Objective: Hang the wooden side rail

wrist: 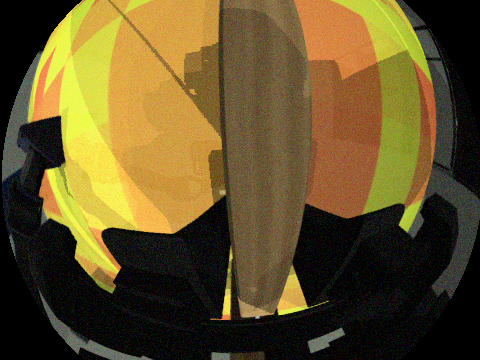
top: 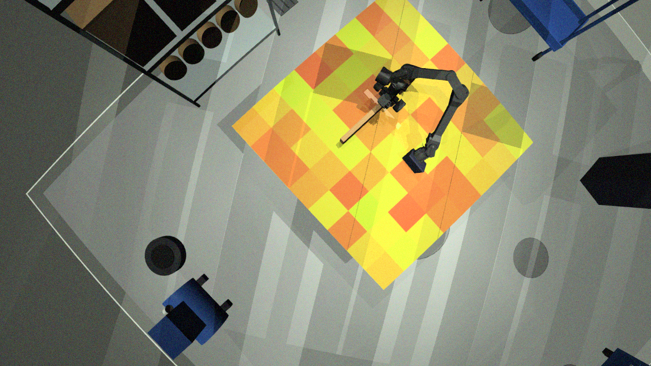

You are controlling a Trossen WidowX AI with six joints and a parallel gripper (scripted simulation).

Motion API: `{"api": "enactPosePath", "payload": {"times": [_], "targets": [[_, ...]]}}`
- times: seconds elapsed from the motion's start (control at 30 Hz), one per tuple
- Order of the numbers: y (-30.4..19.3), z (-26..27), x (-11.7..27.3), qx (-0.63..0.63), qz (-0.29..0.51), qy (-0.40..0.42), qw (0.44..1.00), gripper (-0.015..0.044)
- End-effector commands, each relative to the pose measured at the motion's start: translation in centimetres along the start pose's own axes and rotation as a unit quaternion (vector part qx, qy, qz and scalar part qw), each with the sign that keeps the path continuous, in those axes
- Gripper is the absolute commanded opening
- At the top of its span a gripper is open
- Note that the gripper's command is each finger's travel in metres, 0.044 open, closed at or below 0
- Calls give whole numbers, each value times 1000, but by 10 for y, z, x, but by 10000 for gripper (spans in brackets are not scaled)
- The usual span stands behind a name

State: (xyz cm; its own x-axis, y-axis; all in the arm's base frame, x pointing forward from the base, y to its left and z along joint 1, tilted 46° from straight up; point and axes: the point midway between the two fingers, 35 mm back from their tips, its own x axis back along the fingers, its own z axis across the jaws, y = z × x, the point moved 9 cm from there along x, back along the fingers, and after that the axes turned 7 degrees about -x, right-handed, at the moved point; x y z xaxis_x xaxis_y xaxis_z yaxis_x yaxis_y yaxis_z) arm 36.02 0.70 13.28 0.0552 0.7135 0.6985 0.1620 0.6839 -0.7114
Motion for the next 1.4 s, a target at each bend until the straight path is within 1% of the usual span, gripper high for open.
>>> {"api": "enactPosePath", "payload": {"times": [0.0, 1.37], "targets": [[-1, 0, 4, 2, 0, -7, 1000, 0], [-5, 0, 5, 2, 0, -7, 1000, 0]]}}
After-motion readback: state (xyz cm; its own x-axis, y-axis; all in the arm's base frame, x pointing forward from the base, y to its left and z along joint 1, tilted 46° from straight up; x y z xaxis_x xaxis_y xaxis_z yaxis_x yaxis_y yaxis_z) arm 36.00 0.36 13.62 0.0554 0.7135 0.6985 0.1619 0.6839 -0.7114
